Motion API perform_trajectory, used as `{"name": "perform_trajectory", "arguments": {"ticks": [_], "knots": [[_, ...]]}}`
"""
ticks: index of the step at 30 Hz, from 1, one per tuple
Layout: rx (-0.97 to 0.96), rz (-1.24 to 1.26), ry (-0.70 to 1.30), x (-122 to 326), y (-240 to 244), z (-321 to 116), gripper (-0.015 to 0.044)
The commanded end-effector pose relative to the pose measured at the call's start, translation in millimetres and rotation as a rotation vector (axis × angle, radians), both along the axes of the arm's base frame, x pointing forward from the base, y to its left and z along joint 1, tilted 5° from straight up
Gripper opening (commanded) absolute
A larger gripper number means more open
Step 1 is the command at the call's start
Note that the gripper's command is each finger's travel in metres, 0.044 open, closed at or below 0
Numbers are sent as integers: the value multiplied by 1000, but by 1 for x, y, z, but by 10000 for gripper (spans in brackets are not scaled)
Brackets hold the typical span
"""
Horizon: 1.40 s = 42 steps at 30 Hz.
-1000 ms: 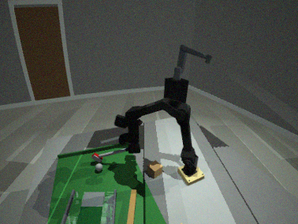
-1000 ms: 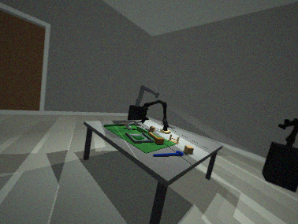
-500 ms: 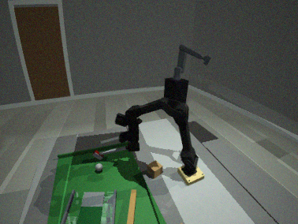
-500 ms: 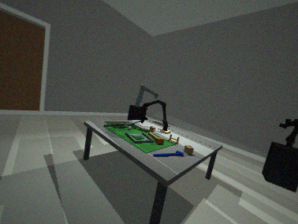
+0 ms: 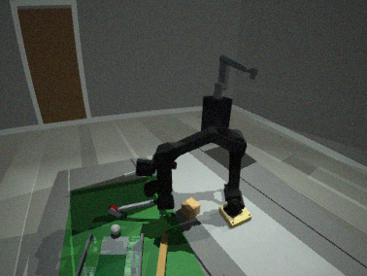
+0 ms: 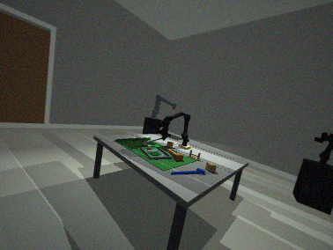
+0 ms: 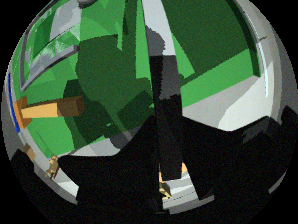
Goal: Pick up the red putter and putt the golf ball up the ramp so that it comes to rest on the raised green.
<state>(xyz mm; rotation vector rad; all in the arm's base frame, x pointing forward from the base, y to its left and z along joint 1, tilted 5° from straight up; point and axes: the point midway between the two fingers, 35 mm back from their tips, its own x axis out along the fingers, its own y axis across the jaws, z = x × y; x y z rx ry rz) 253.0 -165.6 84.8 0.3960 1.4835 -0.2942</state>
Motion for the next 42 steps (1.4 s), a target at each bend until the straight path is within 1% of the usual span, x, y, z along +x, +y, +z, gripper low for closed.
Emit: {"name": "perform_trajectory", "arguments": {"ticks": [1,11,13,14,42], "knots": [[-8,-12,-9,0,-2,11,0],[-8,-12,-9,-5,-3,59,0],[-8,-12,-9,-5,-3,60,0],[0,-15,-1,-4,-3,52,0],[0,-15,-1,-4,-3,52,0]]}}
